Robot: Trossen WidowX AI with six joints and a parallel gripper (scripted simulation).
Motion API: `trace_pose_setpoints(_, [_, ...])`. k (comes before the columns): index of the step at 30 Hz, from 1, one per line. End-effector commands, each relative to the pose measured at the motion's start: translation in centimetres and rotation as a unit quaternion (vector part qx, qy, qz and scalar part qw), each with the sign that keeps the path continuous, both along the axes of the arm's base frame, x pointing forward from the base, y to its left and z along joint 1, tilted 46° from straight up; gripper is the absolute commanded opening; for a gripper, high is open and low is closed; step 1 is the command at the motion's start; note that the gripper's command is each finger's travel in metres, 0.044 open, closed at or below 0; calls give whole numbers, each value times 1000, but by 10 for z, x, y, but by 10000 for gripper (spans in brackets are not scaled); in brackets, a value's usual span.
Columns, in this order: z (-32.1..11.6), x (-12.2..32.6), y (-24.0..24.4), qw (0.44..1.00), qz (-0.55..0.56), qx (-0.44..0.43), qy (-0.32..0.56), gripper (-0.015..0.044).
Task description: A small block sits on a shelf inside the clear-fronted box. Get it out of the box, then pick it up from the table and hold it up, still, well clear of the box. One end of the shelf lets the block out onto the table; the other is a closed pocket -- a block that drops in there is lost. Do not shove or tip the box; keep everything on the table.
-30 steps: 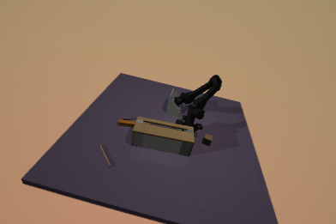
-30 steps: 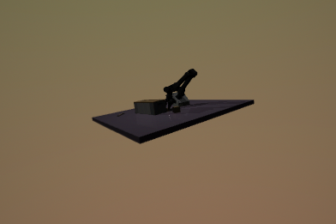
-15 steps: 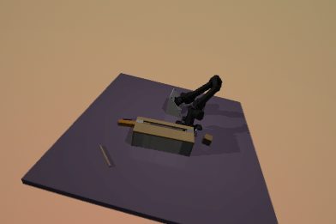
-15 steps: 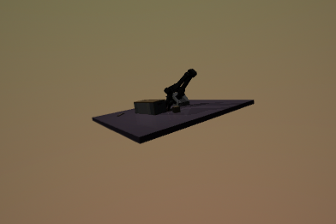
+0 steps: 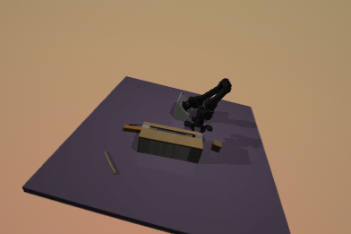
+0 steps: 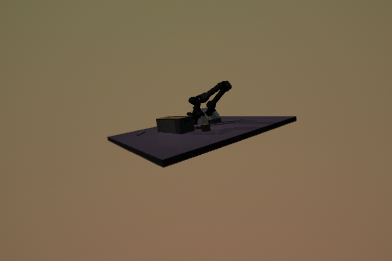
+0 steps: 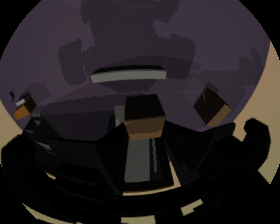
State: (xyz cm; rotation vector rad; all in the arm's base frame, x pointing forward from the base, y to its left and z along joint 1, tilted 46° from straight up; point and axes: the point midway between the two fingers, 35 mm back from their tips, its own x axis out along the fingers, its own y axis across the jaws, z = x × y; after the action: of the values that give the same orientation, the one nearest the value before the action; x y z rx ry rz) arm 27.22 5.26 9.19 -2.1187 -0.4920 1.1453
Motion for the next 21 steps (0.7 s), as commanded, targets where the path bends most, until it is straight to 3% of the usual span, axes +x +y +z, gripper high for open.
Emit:
trace_pose_setpoints(1, [15, -2, -9, 1000, 2, 0, -11, 0])
trace_pose_setpoints(6, [16, -2, -10, 1000, -5, 7, -3, 0])
trace_pose_setpoints(21, [17, -9, -18, 952, -173, 170, 189, 0])
